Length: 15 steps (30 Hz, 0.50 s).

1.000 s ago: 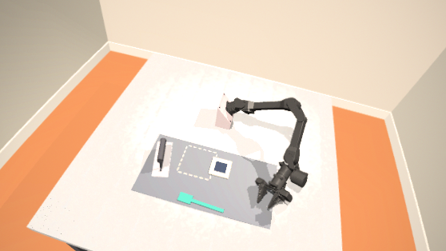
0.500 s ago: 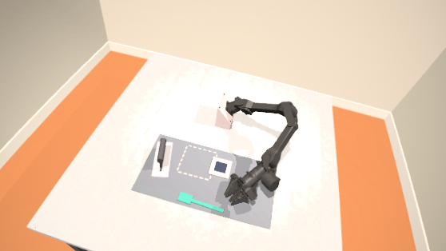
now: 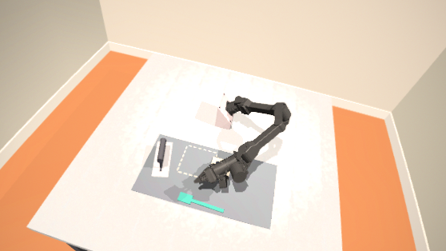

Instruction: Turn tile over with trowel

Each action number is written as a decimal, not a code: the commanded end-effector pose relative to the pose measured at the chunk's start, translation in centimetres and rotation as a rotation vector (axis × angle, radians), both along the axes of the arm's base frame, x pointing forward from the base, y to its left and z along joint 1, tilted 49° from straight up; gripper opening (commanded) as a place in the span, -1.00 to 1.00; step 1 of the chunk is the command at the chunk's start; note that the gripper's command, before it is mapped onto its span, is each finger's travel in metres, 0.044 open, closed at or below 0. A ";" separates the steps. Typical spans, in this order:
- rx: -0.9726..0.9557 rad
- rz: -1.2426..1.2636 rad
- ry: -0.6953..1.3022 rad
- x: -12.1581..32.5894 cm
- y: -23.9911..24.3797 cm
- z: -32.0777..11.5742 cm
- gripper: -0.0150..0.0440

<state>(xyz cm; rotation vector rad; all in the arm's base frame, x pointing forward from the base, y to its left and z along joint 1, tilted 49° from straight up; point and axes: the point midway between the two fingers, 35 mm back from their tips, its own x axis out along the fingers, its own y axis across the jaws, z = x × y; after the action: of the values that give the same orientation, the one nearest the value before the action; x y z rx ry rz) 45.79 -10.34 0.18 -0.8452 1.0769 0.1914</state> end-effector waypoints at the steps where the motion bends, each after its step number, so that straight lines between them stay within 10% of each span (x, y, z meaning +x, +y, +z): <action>1: 0.074 -0.092 0.044 -2.0 -2.2 -2.7 0.53; 15: 0.325 -0.456 0.151 -9.8 -8.6 -10.1 0.53</action>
<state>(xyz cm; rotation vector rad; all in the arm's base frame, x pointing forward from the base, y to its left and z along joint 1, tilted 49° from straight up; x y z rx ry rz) 38.00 -18.19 -8.19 -0.3880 1.2759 0.0644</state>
